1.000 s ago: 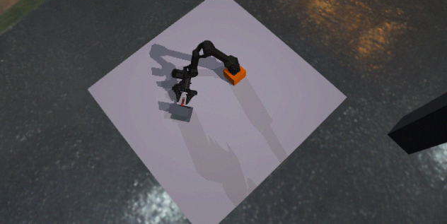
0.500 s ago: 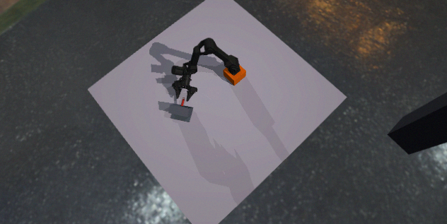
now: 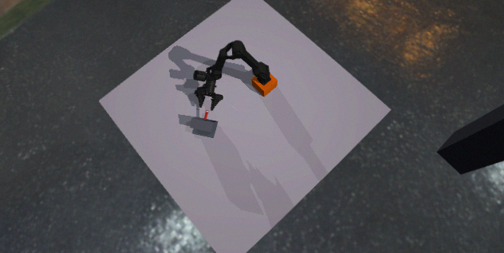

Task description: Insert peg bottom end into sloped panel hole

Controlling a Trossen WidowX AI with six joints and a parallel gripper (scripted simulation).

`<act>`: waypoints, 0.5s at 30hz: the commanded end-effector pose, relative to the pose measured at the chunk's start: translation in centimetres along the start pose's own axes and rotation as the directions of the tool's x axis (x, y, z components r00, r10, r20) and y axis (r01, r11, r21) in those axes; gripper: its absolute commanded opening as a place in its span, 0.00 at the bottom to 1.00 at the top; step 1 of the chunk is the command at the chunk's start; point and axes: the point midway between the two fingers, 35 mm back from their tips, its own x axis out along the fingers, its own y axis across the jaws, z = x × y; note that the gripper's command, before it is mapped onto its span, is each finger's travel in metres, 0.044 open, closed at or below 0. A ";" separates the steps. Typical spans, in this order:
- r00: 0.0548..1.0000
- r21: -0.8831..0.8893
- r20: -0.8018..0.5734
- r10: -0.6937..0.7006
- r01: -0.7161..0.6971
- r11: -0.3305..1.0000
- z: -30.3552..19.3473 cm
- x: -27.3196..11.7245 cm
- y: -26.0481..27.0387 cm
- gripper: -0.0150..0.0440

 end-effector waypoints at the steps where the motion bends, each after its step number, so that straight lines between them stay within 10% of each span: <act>1: 1.000 -0.002 0.002 0.003 -0.003 1.000 0.0 -0.5 0.0 1.00; 15: 1.000 0.000 0.002 0.002 -0.002 1.000 -0.1 -2.6 -0.2 1.00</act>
